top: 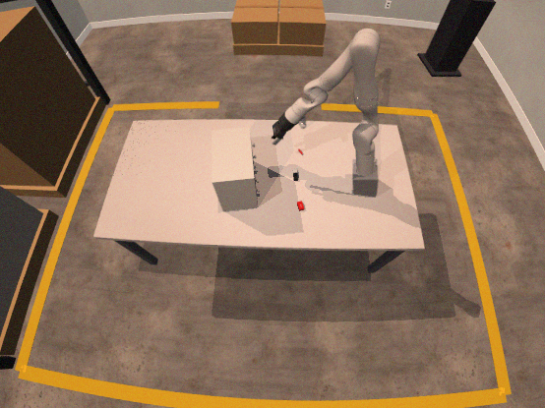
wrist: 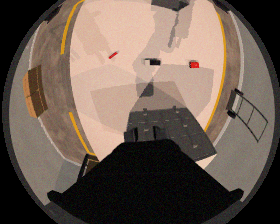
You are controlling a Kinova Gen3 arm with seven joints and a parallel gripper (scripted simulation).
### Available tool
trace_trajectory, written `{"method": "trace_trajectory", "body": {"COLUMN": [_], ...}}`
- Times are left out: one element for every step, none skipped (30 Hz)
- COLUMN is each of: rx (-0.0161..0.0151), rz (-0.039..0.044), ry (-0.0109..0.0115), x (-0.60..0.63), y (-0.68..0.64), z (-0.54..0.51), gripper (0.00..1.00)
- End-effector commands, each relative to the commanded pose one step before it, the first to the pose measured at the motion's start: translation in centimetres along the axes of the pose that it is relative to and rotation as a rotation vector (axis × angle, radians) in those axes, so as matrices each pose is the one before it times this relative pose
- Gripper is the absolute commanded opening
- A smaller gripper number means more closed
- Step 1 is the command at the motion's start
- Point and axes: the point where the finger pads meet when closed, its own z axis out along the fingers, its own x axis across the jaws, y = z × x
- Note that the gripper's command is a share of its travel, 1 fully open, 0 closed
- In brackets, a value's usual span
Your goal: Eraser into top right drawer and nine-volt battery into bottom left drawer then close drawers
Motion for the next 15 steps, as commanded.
{"method": "trace_trajectory", "body": {"rx": [-0.00124,0.00000,0.00005,0.00031,0.00076,0.00133,0.00197,0.00265,0.00162,-0.00241,-0.00226,0.00003,0.00006,0.00003,0.00007], "rz": [0.00568,0.00000,-0.00006,-0.00040,-0.00006,0.00023,0.00031,0.00036,-0.00002,-0.00077,-0.00075,0.00000,0.00002,-0.00001,0.00002], "ry": [0.00435,0.00000,-0.00003,-0.00018,-0.00048,-0.00091,-0.00146,-0.00209,-0.00268,-0.00089,-0.00086,0.00002,0.00003,0.00001,0.00004], "x": [0.097,0.000,-0.001,-0.009,-0.020,-0.035,-0.055,-0.077,-0.115,-0.068,-0.060,0.002,0.003,0.001,0.004], "y": [-0.152,0.000,-0.001,-0.006,-0.015,-0.025,-0.034,-0.044,0.046,0.245,0.248,0.113,0.128,0.145,0.157], "z": [0.020,0.000,0.001,0.009,0.023,0.041,0.060,0.080,0.110,0.124,0.138,0.147,0.167,0.188,0.205], "gripper": [0.67,0.67,0.67,0.67,0.67,0.67,0.67,0.67,0.67,0.67,0.67,0.67,0.67,0.67,0.67]}}
